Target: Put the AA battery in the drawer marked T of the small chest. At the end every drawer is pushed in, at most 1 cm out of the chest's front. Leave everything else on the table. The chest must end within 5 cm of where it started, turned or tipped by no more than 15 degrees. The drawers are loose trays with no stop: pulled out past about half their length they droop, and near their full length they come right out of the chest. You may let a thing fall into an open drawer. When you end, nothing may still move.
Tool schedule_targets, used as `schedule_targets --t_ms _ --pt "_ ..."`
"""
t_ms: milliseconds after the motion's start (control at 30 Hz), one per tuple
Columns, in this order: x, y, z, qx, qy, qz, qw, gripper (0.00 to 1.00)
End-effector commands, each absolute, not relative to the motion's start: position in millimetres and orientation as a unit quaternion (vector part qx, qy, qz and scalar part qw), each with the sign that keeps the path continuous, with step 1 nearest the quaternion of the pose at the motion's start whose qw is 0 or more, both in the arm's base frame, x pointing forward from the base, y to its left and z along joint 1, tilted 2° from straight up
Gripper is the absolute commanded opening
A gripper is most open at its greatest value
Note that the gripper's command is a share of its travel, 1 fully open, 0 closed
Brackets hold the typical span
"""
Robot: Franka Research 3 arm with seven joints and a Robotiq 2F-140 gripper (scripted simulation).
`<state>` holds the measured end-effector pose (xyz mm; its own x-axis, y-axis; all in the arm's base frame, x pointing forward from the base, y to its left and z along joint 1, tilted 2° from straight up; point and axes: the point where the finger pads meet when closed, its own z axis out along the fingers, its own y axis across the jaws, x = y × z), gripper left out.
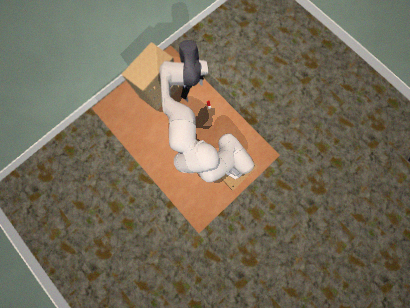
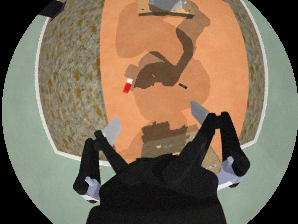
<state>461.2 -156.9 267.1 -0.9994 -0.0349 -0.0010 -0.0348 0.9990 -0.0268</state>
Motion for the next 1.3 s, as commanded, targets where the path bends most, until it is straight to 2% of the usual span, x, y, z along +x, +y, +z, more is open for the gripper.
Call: schedule_targets --t_ms 0,400,1033,1267 --pt "448 -163 266 -0.026 1.000 -0.016 0.001 1.00" --pt "393 -181 258 -0.024 1.000 -0.016 0.000 1.00" --pt "392 -182 255 -0.024 0.999 -0.016 0.014 1.00" --pt "399 -182 248 -0.025 0.998 -0.015 0.060 1.00"
